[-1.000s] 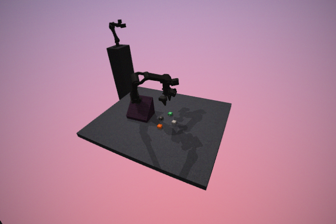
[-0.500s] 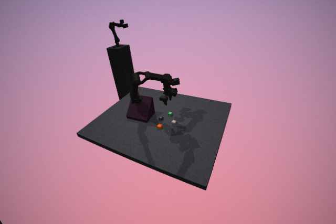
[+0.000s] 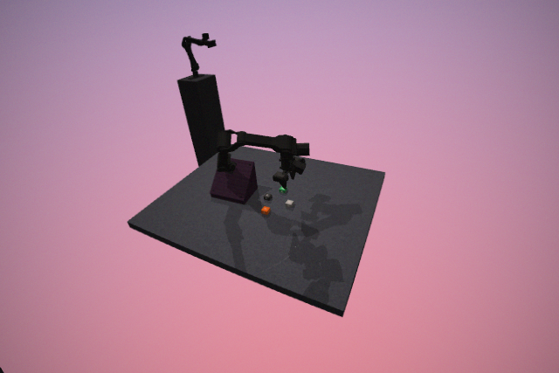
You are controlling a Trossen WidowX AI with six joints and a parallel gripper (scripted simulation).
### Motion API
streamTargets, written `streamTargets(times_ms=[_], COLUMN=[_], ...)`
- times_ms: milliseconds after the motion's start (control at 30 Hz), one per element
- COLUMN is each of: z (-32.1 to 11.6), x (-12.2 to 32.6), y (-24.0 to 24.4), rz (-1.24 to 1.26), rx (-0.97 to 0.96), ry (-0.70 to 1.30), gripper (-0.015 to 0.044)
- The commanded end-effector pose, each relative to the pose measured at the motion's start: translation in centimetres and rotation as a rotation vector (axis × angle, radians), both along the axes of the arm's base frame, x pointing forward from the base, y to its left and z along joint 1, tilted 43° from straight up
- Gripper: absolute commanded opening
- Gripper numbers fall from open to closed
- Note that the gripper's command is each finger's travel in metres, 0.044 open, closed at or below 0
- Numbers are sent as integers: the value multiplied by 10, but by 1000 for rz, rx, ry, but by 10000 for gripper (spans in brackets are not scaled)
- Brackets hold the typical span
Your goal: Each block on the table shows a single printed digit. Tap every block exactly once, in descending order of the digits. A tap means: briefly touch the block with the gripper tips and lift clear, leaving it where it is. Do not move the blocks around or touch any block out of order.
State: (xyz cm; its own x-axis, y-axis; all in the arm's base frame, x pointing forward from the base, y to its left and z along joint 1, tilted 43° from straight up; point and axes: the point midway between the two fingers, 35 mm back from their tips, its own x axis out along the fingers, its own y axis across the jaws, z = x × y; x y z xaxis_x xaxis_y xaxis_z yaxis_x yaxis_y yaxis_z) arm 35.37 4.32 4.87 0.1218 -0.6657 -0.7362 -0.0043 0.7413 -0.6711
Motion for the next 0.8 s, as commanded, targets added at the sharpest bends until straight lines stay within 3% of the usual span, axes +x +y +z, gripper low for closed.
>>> streamTargets(times_ms=[0,633,767], z=[6,6,-23], x=[6,6,-25], y=[-6,-6,24], rz=[18,18,21], rx=[-12,-12,0], ry=[21,21,24], gripper=[400,400,400])
